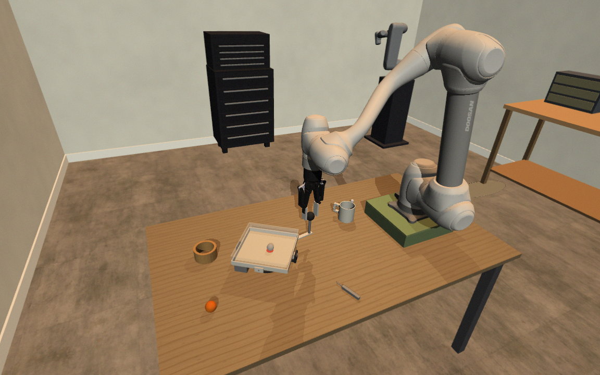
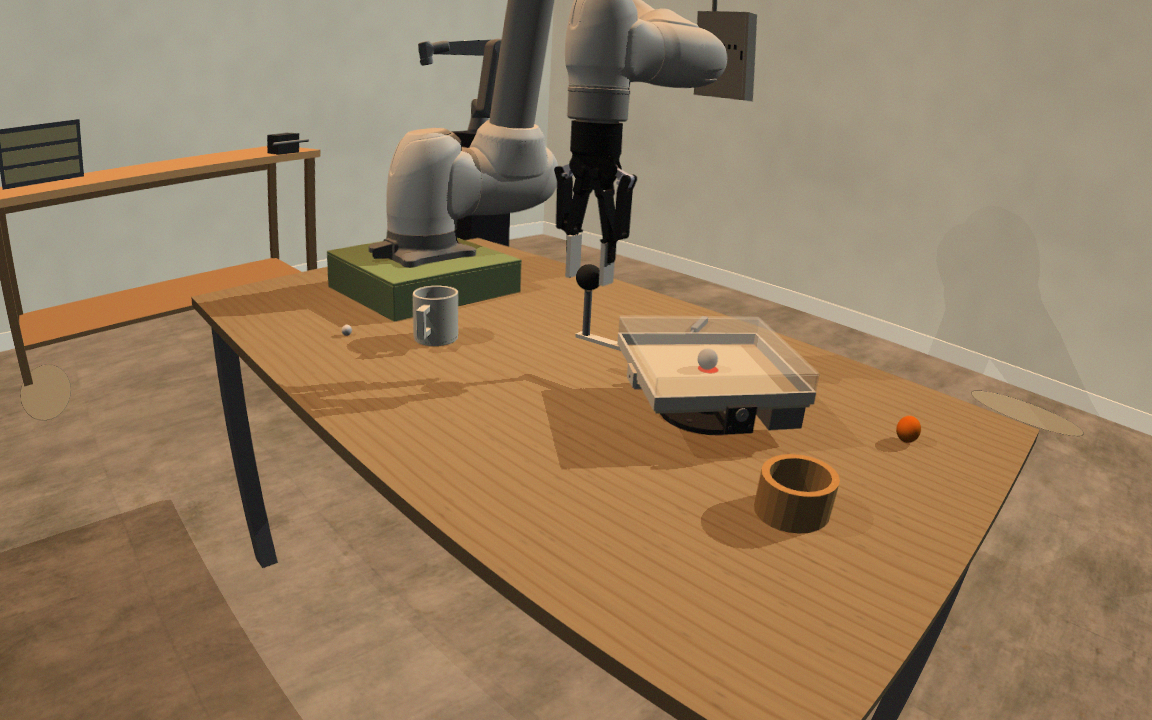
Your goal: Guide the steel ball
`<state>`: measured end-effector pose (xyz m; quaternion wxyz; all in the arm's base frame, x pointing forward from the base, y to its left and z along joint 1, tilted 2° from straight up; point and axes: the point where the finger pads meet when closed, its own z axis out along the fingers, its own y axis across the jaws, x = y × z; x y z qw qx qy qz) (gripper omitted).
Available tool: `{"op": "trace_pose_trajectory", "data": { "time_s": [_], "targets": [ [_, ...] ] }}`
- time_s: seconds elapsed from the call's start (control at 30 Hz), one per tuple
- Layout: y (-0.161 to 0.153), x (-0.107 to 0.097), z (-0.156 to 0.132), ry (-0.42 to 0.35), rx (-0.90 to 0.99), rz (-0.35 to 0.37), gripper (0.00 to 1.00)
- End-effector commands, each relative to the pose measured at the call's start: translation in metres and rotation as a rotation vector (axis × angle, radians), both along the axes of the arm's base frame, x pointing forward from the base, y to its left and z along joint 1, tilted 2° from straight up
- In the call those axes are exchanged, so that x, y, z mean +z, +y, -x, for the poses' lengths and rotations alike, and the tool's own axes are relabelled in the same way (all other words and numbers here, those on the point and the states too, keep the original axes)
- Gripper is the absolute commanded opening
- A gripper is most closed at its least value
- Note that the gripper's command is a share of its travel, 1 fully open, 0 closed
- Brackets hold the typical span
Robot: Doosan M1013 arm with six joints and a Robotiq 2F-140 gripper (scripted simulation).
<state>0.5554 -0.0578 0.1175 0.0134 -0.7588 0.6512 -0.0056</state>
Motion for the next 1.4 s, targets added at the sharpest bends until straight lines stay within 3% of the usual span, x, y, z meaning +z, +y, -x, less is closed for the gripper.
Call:
{"op": "trace_pose_trajectory", "data": {
  "time_s": [0.0, 0.57, 1.07, 1.1, 1.37],
  "targets": [
    [0.0, 0.005, 0.0, 0.0, 0.0, 0.0, 0.36],
    [0.0, 0.027, 0.001, 0.0, 0.0, 0.0, 0.36],
    [0.0, 0.032, 0.001, 0.0, 0.0, 0.0, 0.36],
    [0.0, 0.032, 0.001, 0.0, 0.0, 0.0, 1.0],
    [0.0, 0.032, 0.001, 0.0, 0.0, 0.0, 1.0]
  ]
}}
